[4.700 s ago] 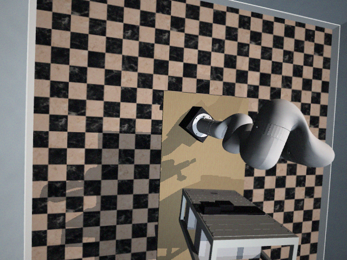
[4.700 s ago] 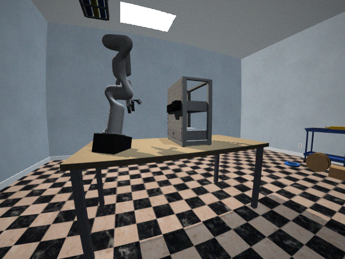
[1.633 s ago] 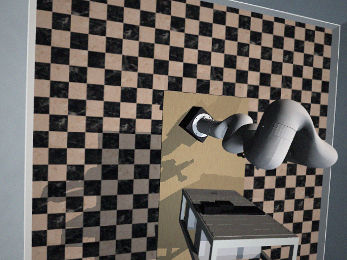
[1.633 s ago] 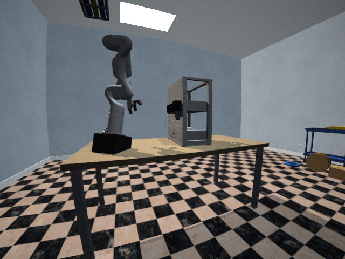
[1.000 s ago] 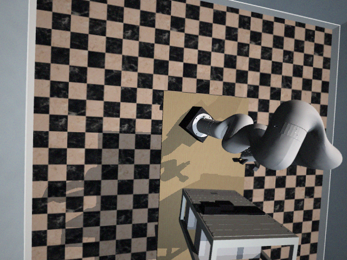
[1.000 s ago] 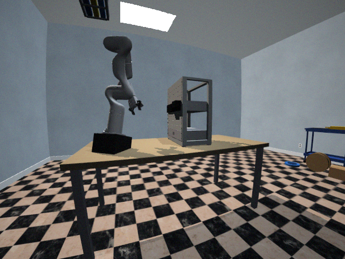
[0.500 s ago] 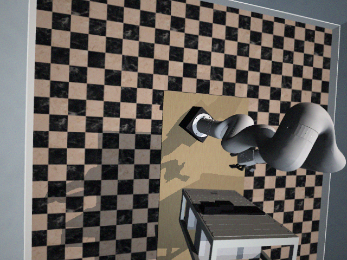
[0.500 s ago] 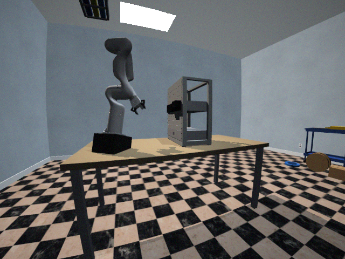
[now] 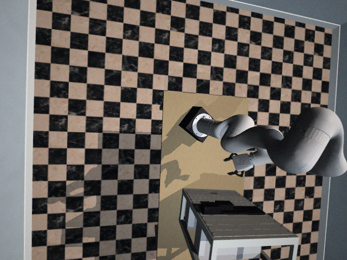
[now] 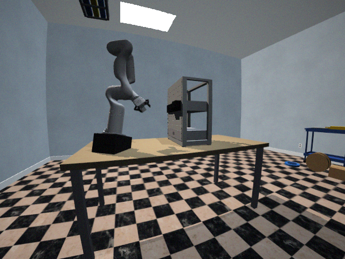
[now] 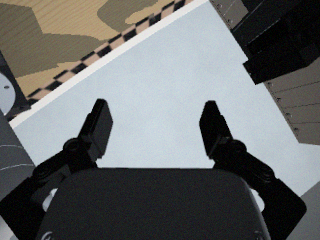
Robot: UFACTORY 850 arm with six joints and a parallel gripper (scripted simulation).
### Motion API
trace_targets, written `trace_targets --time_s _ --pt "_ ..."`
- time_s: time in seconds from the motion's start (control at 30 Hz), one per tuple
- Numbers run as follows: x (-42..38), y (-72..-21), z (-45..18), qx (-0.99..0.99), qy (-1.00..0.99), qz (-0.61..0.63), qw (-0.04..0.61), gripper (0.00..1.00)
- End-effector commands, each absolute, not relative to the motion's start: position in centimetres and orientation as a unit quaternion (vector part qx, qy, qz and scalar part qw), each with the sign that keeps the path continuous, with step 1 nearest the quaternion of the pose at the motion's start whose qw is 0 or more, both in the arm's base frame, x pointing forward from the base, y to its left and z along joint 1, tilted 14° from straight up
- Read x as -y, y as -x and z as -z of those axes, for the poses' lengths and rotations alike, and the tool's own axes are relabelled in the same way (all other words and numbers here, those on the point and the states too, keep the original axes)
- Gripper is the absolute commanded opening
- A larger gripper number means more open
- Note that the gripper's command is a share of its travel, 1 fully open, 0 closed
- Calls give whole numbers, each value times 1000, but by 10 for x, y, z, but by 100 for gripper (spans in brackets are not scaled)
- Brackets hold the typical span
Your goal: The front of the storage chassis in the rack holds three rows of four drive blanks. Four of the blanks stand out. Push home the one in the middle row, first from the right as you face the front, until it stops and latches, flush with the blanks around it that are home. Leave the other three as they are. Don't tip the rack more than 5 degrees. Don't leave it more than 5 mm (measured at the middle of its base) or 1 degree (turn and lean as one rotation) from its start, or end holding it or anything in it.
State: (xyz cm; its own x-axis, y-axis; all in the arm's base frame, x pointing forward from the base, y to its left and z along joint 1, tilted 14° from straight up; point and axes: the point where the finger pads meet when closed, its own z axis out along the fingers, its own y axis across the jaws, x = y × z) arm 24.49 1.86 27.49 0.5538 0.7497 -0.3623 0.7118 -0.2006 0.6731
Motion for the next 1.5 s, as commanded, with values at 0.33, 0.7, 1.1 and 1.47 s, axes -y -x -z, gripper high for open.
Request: trace_targets --time_s 0.33,0.7,1.1,1.47 --pt "17 -274 -292 -561 -651 61 508 100" --pt "36 -297 -308 -618 -534 139 560 100" --pt "49 -319 -321 -659 -407 220 593 100" --pt "54 -341 -331 -683 -275 296 609 100"
